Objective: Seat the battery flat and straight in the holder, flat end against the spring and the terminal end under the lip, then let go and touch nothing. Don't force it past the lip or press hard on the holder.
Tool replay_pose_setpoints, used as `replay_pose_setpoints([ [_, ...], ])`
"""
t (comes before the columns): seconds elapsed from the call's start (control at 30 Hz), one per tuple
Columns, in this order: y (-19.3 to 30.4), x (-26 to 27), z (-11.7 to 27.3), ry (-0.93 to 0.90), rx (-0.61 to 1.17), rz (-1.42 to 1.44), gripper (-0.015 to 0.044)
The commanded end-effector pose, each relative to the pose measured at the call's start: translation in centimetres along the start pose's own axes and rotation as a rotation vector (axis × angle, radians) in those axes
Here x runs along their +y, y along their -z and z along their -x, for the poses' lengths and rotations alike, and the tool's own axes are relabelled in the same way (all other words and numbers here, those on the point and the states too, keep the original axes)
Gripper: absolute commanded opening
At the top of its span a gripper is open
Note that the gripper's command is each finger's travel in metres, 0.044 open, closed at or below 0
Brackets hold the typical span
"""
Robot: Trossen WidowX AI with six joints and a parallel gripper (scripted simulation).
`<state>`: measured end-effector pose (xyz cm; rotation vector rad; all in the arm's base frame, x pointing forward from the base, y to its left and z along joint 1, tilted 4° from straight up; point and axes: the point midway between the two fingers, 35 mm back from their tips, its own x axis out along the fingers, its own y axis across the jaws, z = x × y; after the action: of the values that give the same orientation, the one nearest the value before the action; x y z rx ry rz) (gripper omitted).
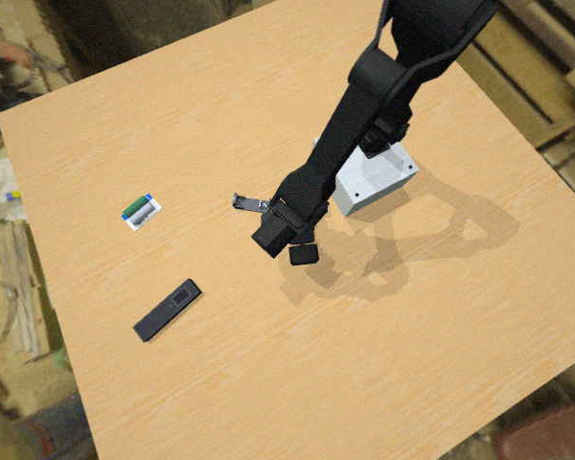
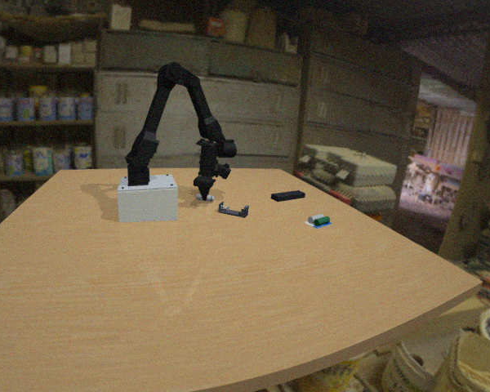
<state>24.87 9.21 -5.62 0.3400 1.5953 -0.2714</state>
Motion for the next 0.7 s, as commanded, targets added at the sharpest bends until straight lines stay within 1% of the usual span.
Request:
replay_pose_setpoints([
  [0.0, -0.4, 0.4, 2.5, -0.013, -0.017, 0.000, 0.0074],
  [0.1, -0.3, 0.3, 4.2, -0.013, -0.017, 0.000, 0.0074],
  [0.3, -0.8, 0.0, 4.4, -0.013, -0.018, -0.009, 0.0074],
  [0.67, -7.3, -4.3, 6.1, -0.007, -0.026, -0.156, 0.0074],
])
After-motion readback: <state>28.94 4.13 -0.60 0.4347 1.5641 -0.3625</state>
